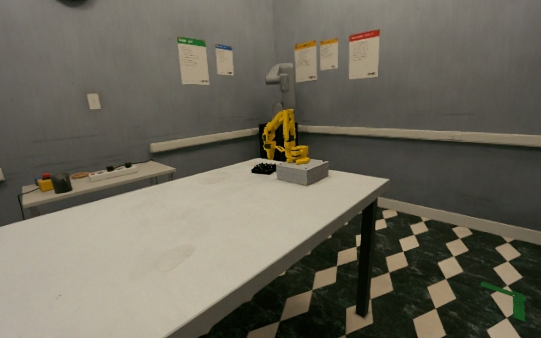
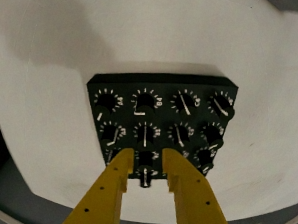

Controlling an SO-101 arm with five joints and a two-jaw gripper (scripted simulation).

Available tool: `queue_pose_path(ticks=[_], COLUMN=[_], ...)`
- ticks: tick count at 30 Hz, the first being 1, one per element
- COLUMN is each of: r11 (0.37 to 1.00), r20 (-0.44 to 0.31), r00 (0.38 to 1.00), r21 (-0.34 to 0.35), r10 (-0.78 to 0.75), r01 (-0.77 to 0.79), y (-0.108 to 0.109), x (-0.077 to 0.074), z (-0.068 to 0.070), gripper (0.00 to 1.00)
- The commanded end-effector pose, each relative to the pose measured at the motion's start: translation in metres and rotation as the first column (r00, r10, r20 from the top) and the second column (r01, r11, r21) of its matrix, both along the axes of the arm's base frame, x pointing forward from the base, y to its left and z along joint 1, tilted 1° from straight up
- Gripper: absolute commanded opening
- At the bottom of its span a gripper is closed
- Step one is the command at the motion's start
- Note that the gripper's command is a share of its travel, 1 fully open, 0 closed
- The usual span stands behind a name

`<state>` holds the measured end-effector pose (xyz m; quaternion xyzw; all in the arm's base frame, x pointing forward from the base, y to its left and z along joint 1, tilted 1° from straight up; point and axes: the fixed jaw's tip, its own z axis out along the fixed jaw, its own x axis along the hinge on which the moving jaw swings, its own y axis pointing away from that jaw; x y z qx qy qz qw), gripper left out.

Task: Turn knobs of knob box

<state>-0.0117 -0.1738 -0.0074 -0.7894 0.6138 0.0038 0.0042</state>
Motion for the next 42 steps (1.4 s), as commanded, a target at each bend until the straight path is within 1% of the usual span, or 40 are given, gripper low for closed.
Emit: queue_pose_path(ticks=[1,7,9,12,15,18,21,24,26,30,34,41,42], r11=[0.992,0.943,0.943,0.9,0.843,0.773,0.689,0.593,0.593,0.448,0.287,-0.015,-0.015], r20=[0.0,-0.001,-0.001,-0.001,-0.002,-0.002,-0.003,-0.003,-0.003,-0.004,-0.004,-0.004,-0.004], r00=[0.992,0.943,0.943,0.9,0.843,0.773,0.689,0.593,0.593,0.448,0.287,-0.015,-0.015], r21=[-0.006,-0.007,-0.007,-0.007,-0.007,-0.007,-0.008,-0.008,-0.008,-0.009,-0.01,-0.011,-0.011], r10=[-0.123,-0.331,-0.331,-0.436,-0.538,-0.635,-0.725,-0.805,-0.805,-0.894,-0.958,-1.0,-1.0], r01=[0.123,0.331,0.331,0.436,0.538,0.635,0.725,0.805,0.805,0.894,0.958,1.0,1.0], y=[0.002,0.004,0.004,0.005,0.006,0.007,0.007,0.008,0.008,0.009,0.01,0.011,0.011], x=[0.002,0.003,0.003,0.003,0.004,0.005,0.006,0.007,0.007,0.009,0.011,0.015,0.015], z=[0.001,0.001,0.001,0.001,0.001,0.001,0.001,0.001,0.001,0.001,0.001,0.001,0.001], gripper=[0.08,0.09,0.09,0.09,0.09,0.09,0.09,0.09,0.09,0.09,0.09,0.09,0.09])
